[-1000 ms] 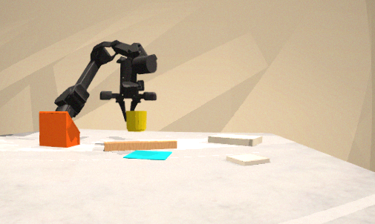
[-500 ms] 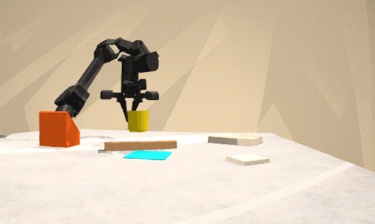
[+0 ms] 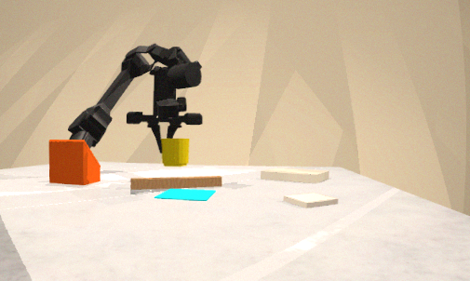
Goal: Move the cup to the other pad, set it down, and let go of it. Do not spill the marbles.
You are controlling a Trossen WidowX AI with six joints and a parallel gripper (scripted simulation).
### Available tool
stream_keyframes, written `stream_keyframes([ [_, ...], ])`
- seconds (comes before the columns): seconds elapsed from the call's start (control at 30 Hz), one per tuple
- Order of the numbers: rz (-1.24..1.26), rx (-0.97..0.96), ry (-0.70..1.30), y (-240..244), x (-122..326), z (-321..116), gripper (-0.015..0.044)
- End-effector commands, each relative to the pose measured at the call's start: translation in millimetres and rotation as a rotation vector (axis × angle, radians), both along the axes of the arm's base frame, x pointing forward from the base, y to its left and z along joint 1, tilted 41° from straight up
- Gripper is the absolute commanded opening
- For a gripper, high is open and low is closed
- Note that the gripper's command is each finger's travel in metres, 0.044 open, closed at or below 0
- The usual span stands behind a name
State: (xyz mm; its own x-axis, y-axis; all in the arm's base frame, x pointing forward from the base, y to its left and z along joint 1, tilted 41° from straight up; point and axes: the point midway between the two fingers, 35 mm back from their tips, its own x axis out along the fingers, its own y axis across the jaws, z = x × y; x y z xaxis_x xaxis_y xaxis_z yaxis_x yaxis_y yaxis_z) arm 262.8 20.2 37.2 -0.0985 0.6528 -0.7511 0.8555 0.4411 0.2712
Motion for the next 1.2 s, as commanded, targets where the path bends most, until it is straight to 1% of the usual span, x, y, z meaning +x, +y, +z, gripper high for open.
stream_keyframes([
  [0.0,0.005,-0.006,-0.007,-5.0,5.1,-3.9,0.0000],
  [1.17,0.005,-0.008,-0.010,-45.3,43.7,-39.9,0.0000],
])
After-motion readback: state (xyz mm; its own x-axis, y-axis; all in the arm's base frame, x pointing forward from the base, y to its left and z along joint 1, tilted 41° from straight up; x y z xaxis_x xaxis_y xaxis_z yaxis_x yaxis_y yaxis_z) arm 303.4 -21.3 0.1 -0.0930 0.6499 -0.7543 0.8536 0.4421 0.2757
